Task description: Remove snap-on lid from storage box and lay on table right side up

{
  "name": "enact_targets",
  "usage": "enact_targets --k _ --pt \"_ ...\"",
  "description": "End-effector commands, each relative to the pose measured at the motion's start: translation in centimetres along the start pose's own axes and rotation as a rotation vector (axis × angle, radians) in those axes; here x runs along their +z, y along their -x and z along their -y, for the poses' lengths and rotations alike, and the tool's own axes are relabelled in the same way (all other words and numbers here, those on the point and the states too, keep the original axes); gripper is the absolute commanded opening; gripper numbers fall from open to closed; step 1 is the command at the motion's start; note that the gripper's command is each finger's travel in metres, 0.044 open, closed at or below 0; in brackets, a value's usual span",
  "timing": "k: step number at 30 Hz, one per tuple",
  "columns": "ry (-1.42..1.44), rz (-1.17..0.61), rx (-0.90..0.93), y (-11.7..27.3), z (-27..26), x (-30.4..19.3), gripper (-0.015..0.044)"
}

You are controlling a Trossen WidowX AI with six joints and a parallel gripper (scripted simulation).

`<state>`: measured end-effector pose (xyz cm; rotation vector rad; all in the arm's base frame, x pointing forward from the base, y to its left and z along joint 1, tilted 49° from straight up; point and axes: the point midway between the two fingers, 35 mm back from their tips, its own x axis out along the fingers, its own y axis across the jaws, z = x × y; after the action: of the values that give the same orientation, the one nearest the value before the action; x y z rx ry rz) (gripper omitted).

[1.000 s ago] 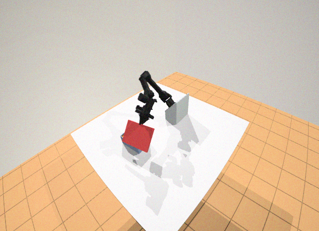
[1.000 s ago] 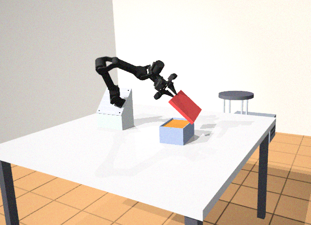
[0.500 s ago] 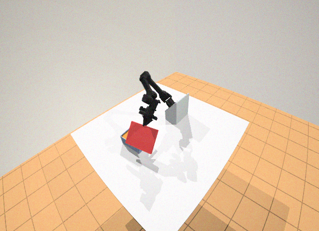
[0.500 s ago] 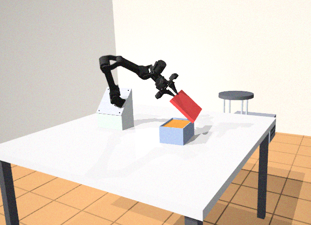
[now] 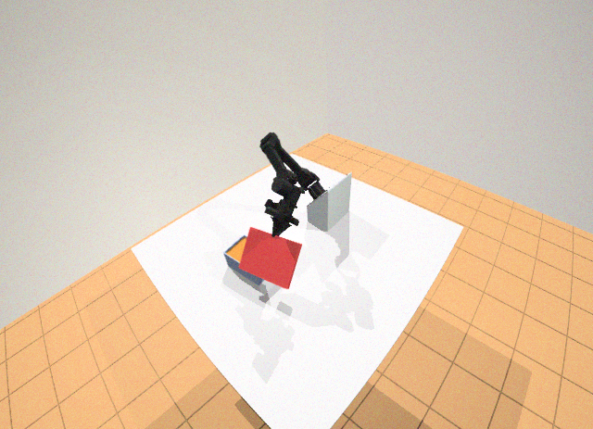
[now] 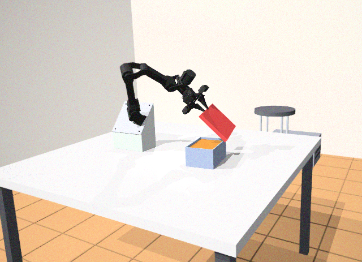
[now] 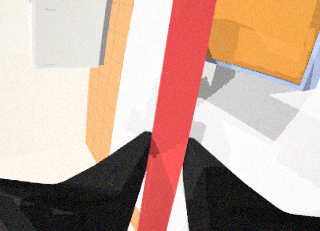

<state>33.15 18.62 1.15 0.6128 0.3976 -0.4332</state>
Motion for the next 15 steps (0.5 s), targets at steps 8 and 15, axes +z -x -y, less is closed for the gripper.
enact_targets --k 8,15 --pt "-0.018 -0.002 0.018 0.4 -0.6 -2.3 0.0" --pt "-0.018 -0.002 0.018 0.6 -0.5 -3.7 0.0"
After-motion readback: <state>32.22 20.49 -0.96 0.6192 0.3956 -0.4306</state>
